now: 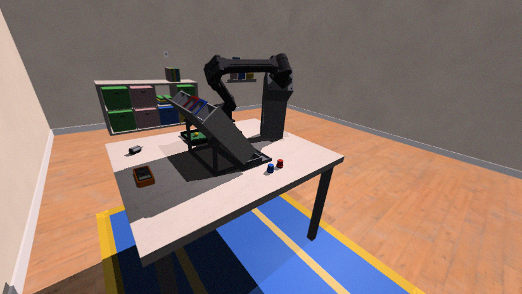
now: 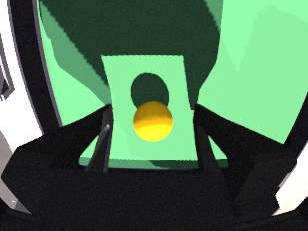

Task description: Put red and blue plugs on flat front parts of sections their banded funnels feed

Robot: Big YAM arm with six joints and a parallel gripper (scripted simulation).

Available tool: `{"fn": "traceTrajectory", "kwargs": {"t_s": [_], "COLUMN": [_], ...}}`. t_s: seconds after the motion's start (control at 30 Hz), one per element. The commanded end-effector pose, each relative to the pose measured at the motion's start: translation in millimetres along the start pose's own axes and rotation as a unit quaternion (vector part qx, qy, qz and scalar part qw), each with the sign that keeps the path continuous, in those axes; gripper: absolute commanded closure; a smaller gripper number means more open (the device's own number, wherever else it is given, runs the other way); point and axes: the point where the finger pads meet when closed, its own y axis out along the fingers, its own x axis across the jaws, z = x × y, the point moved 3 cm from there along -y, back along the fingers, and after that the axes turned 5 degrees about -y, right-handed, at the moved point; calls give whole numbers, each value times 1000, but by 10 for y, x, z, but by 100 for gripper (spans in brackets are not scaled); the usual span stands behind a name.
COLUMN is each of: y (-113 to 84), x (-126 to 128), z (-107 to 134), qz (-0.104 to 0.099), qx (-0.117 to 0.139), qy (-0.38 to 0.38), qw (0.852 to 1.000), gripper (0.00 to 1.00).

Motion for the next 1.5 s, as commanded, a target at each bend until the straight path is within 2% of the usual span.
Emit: {"fn": "traceTrajectory", "kwargs": {"t_s": [0.0,0.63,0.67,1.47], "y": [-144,-144,-144,-144], "x": [-4,-4,-4,-4], "z": [103,103,103,103], "qz": [4,4,4,4], "qx": [1,1,1,1], "qy": [20,20,20,20], "qw": [1000,1000,1000,1000], "gripper": [44,44,100,100]}}
